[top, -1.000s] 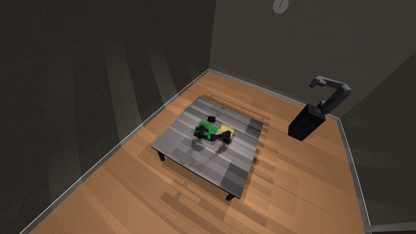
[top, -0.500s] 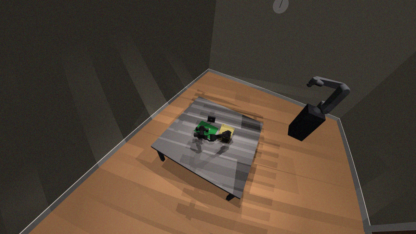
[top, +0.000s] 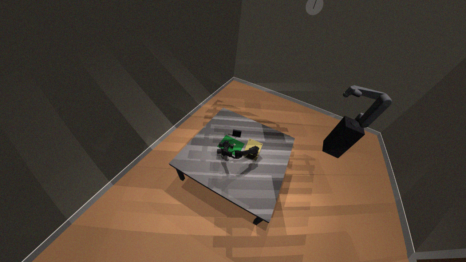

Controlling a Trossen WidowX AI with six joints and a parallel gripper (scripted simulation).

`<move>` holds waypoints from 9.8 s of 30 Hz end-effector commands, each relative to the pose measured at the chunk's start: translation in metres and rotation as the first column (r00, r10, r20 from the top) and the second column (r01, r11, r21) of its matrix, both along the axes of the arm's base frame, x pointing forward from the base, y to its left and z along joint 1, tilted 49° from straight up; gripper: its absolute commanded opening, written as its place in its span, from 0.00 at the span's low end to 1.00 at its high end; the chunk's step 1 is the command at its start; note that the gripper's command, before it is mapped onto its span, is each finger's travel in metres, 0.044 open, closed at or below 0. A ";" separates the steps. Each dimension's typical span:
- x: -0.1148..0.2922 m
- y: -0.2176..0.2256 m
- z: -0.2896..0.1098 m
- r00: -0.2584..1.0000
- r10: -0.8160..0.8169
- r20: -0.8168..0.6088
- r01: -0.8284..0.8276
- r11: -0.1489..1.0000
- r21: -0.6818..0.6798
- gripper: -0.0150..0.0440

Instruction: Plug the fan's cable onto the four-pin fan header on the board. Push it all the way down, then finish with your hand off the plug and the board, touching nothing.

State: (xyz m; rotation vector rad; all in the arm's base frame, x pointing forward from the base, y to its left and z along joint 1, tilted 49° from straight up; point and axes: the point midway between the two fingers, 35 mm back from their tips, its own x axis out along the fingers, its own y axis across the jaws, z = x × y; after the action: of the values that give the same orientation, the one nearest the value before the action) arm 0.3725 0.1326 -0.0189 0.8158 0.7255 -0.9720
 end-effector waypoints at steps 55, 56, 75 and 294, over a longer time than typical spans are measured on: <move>-0.003 0.031 -0.028 1.000 -0.001 0.001 0.001 1.000 -0.001 0.25; -0.003 0.032 -0.028 1.000 -0.001 0.001 0.001 1.000 -0.001 0.25; -0.003 0.029 -0.025 1.000 0.000 0.002 0.000 1.000 0.004 0.25; 0.003 -0.014 0.005 0.081 0.900 0.428 -0.831 -0.175 0.527 1.00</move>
State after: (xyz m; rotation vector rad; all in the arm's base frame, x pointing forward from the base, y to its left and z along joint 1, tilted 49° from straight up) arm 0.3793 0.1129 -0.0085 0.5969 1.5018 0.7345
